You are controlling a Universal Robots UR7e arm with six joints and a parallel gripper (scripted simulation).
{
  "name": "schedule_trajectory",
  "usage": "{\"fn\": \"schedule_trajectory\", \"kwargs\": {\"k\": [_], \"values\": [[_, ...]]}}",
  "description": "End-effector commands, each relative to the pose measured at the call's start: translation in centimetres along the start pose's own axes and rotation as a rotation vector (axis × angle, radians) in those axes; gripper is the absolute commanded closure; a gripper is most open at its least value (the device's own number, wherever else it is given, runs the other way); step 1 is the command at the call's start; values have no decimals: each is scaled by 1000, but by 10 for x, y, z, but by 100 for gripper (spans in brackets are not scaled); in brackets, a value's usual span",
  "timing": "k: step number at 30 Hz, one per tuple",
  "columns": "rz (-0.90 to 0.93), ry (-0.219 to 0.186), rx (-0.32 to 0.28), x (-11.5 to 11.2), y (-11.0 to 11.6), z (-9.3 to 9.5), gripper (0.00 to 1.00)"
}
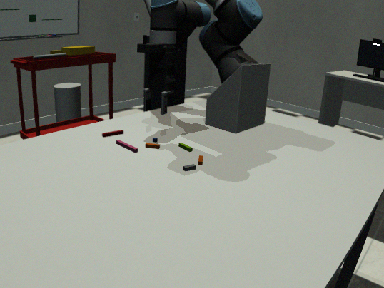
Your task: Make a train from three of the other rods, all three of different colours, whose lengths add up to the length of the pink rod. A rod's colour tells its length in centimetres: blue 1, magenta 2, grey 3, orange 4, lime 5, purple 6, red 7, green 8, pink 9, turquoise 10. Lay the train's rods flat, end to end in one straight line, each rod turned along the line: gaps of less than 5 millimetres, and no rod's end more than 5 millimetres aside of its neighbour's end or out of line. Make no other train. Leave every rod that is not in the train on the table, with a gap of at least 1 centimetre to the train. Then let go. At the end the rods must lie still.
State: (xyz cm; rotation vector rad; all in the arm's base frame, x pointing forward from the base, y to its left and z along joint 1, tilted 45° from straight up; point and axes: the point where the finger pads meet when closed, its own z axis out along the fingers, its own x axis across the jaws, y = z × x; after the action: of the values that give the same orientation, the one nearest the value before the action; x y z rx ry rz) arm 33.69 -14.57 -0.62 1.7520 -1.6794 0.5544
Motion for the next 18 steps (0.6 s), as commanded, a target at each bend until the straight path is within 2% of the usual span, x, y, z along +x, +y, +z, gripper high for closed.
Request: {"fn": "schedule_trajectory", "kwargs": {"k": [1,7,11,16,18], "values": [[7,-1,1,-2,-3,0,0],[72,-6,3,-18,-22,2,0],[146,-11,4,-40,-42,4,0],[260,-14,3,-77,-69,8,0],[260,-14,3,-77,-69,8,0]]}}
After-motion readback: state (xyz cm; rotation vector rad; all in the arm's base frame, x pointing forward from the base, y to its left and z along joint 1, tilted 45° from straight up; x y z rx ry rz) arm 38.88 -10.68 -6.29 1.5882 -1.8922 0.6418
